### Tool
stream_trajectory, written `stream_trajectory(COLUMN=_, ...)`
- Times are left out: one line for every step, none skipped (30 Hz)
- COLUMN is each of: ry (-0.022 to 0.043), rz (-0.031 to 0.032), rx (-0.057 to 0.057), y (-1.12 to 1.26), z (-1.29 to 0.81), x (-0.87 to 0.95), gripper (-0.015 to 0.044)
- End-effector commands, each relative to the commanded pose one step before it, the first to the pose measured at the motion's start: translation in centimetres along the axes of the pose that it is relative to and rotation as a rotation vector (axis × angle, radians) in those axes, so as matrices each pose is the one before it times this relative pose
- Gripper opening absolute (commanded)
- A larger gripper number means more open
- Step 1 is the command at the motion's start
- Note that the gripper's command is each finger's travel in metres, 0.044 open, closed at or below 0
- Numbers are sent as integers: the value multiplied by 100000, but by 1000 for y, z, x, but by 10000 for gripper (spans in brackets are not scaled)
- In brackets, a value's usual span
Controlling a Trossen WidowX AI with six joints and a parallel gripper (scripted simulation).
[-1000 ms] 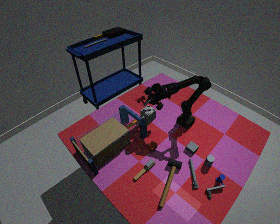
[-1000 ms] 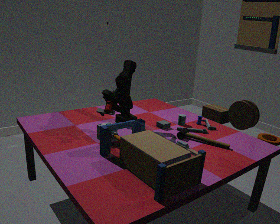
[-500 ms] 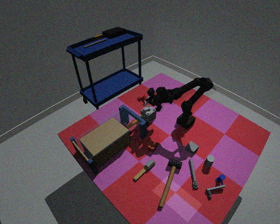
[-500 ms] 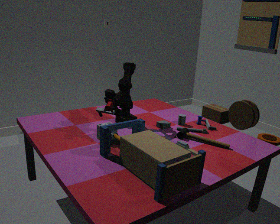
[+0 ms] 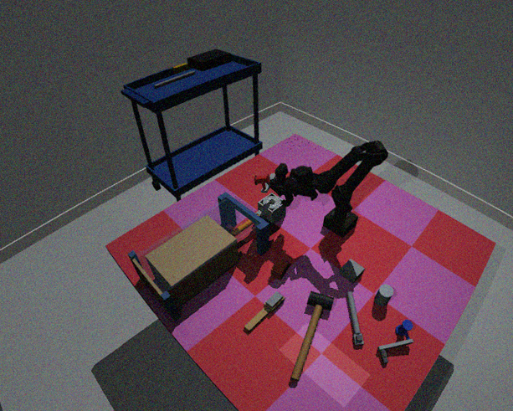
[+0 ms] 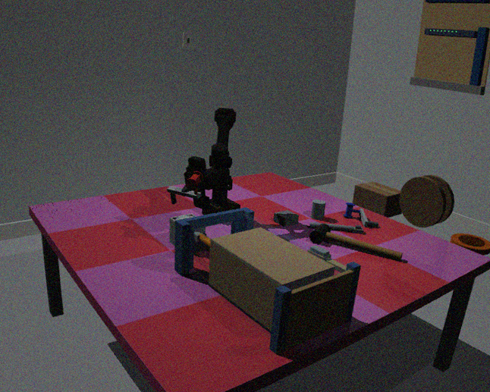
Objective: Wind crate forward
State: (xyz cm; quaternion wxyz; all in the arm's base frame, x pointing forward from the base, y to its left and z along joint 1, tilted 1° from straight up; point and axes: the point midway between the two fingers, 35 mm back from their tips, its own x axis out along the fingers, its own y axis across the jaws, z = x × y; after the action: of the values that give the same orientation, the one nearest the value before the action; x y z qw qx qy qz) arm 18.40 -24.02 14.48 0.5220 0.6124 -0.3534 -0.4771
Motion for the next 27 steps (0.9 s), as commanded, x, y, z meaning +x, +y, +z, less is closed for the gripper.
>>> stream_trajectory(ry=-423, rz=7412, rx=84, y=137, z=70, x=-123, gripper=0)
stream_trajectory(ry=-35, rz=1368, rx=-1, y=-5, z=10, x=-12, gripper=0)
stream_trajectory(ry=-3, rz=1262, rx=-10, y=-12, z=-11, x=16, gripper=0)
stream_trajectory(ry=-20, rz=1535, rx=-9, y=-11, z=-2, x=3, gripper=0)
stream_trajectory(ry=-46, rz=1784, rx=-5, y=-7, z=15, x=-18, gripper=0)
stream_trajectory(ry=-5, rz=1552, rx=-11, y=-17, z=-13, x=18, gripper=0)
stream_trajectory(ry=-29, rz=1787, rx=-10, y=-13, z=3, x=-3, gripper=0)
stream_trajectory(ry=-54, rz=1806, rx=-7, y=-5, z=23, x=-28, gripper=0)
stream_trajectory(ry=-49, rz=1169, rx=-3, y=2, z=25, x=-32, gripper=0)
stream_trajectory(ry=-19, rz=392, rx=-1, y=2, z=10, x=-13, gripper=0)
stream_trajectory(ry=0, rz=0, rx=0, y=0, z=0, x=0, gripper=0)
stream_trajectory(ry=0, rz=0, rx=0, y=0, z=0, x=0, gripper=0)
stream_trajectory(ry=0, rz=0, rx=0, y=0, z=0, x=0, gripper=0)
stream_trajectory(ry=0, rz=0, rx=0, y=0, z=0, x=0, gripper=0)
stream_trajectory(ry=0, rz=0, rx=0, y=0, z=0, x=0, gripper=0)
stream_trajectory(ry=0, rz=0, rx=0, y=0, z=0, x=0, gripper=0)
stream_trajectory(ry=0, rz=0, rx=0, y=0, z=0, x=0, gripper=0)
stream_trajectory(ry=0, rz=0, rx=0, y=0, z=0, x=0, gripper=0)
stream_trajectory(ry=0, rz=0, rx=0, y=0, z=0, x=0, gripper=0)
stream_trajectory(ry=346, rz=-1140, rx=-130, y=-183, z=-119, x=29, gripper=0)
stream_trajectory(ry=1, rz=-22, rx=18, y=-31, z=-148, x=-35, gripper=0)
stream_trajectory(ry=1, rz=-35, rx=29, y=-53, z=-246, x=-61, gripper=0)
stream_trajectory(ry=1, rz=-40, rx=34, y=-67, z=-305, x=-82, gripper=0)
stream_trajectory(ry=1, rz=-38, rx=32, y=-70, z=-306, x=-89, gripper=0)
stream_trajectory(ry=1, rz=-34, rx=30, y=-72, z=-306, x=-96, gripper=0)
stream_trajectory(ry=1, rz=-31, rx=28, y=-74, z=-305, x=-102, gripper=0)
stream_trajectory(ry=1, rz=-28, rx=26, y=-76, z=-305, x=-109, gripper=0)
